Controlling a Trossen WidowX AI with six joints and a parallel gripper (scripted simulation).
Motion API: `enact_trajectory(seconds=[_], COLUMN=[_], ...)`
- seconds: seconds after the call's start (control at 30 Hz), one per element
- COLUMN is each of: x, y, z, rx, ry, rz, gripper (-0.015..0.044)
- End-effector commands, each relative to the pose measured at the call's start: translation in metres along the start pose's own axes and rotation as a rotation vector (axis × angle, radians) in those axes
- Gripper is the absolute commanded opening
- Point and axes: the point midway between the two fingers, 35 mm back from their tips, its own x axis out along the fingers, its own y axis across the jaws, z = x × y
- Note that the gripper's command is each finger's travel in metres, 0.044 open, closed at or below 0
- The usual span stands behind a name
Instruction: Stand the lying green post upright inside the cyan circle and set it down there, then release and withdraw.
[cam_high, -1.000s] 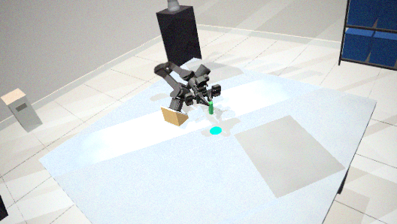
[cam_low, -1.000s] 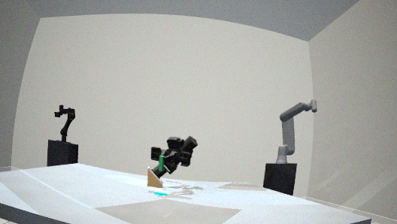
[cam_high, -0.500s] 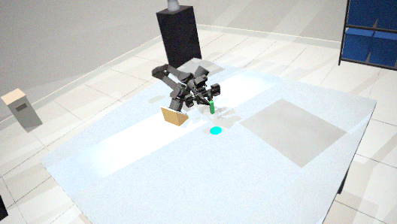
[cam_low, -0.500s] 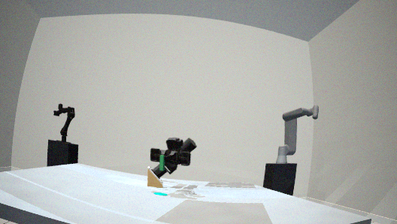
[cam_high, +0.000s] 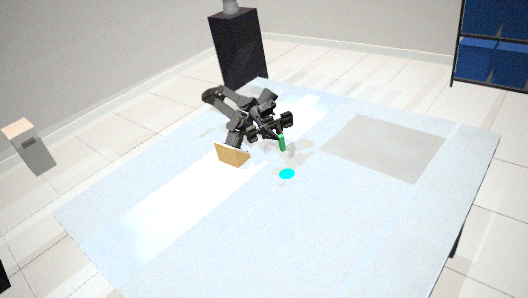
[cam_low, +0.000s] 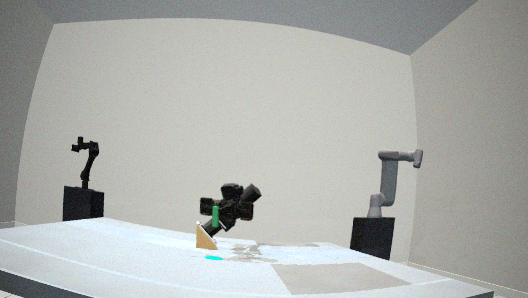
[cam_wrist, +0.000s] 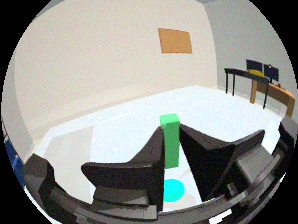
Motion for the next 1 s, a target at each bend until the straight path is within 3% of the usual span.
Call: enact_trajectory(seconds=[0.0, 0.97], x=[0.002, 0.014], y=[0.000, 0.002], z=[-0.004, -0.059], rx=[0.009, 0.021], ry=[0.008, 0.059], rz=[-0.011, -0.113], gripper=[0.0023, 0.0023])
